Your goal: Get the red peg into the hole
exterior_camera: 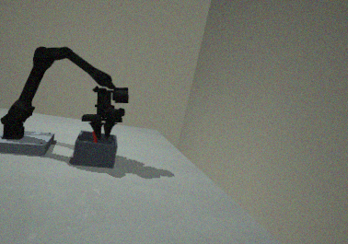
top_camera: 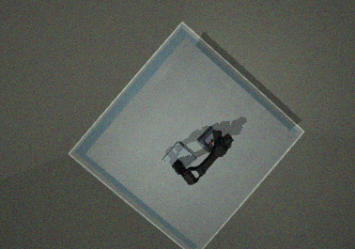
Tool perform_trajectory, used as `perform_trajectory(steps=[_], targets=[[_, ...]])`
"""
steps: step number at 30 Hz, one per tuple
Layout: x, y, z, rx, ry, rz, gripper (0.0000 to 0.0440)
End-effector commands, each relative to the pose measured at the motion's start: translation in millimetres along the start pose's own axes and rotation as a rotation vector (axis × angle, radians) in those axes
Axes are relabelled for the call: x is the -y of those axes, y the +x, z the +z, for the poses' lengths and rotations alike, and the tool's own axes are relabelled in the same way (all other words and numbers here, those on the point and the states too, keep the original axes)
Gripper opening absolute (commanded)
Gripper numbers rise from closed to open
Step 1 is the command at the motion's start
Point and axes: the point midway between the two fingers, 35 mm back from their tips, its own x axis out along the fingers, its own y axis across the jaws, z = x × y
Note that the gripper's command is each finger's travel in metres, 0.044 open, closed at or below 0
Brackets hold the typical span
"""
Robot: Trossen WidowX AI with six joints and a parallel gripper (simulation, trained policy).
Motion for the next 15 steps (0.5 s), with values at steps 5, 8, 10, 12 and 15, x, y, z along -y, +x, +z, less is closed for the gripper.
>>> perform_trajectory(steps=[5,8,10,12,15], targets=[[1.7,-3.0,3.5,0.006,-0.016,-0.005,0.0225],[2.4,-4.1,4.6,0.008,-0.022,-0.006,0.023],[2.8,-4.8,5.3,0.009,-0.025,-0.007,0.0233],[3.2,-5.5,6.0,0.01,-0.028,-0.008,0.0236],[3.9,-6.7,7.1,0.013,-0.033,-0.009,0.0241]])
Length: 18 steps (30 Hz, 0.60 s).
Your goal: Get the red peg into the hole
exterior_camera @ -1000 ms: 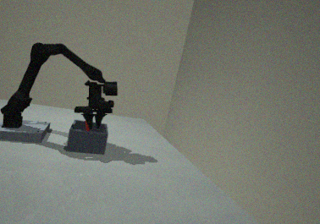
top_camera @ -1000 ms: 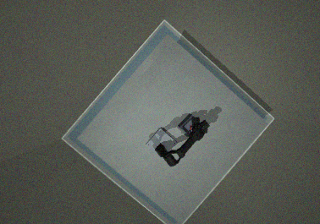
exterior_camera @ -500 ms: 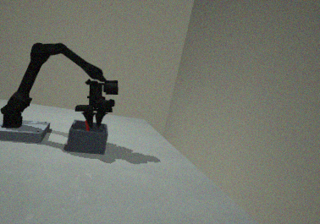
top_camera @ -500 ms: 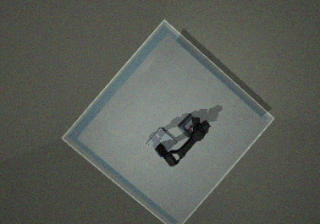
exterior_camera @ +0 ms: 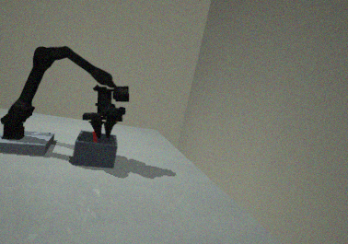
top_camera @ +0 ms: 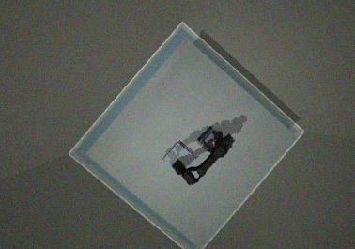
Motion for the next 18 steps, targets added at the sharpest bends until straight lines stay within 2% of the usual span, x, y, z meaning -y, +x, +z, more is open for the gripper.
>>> perform_trajectory(steps=[1,18], targets=[[0.9,-2.0,1.9,0.006,-0.006,-0.002,0.0242],[3.8,-9.7,7.3,0.022,-0.024,-0.005,0.0272]])
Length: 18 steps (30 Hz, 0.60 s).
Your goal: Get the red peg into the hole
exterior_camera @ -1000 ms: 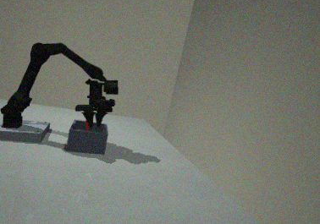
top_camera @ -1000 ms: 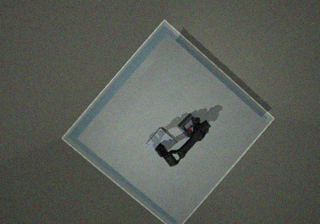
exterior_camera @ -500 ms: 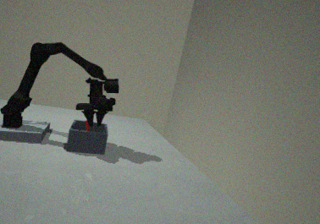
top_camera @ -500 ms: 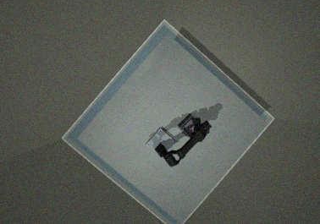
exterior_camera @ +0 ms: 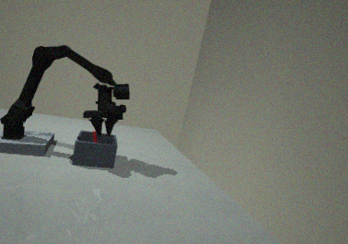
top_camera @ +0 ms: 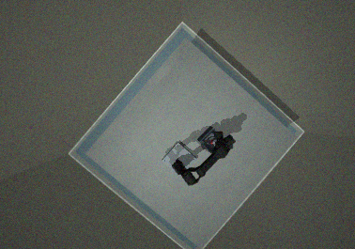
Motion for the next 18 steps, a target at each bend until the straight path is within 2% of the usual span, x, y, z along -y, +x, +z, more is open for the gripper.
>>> perform_trajectory(steps=[1,18], targets=[[0.8,-2.2,1.5,0.006,-0.005,-0.002,0.0274],[1.8,-11.5,5.7,0.025,-0.012,-0.002,0.031]])
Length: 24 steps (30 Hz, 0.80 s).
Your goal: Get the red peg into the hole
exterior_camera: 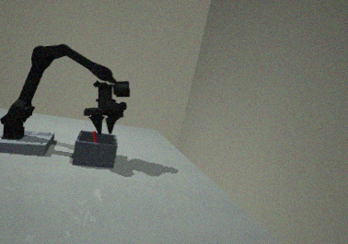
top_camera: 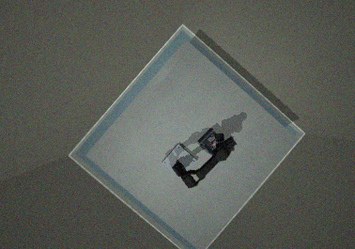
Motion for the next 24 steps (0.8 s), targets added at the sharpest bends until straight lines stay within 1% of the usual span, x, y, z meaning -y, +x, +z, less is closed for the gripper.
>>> perform_trajectory(steps=[1,24], targets=[[0.4,-2.4,1.2,0.006,-0.004,-0.002,0.0313],[-0.7,-15.7,3.9,0.028,-0.001,-0.004,0.0369]])
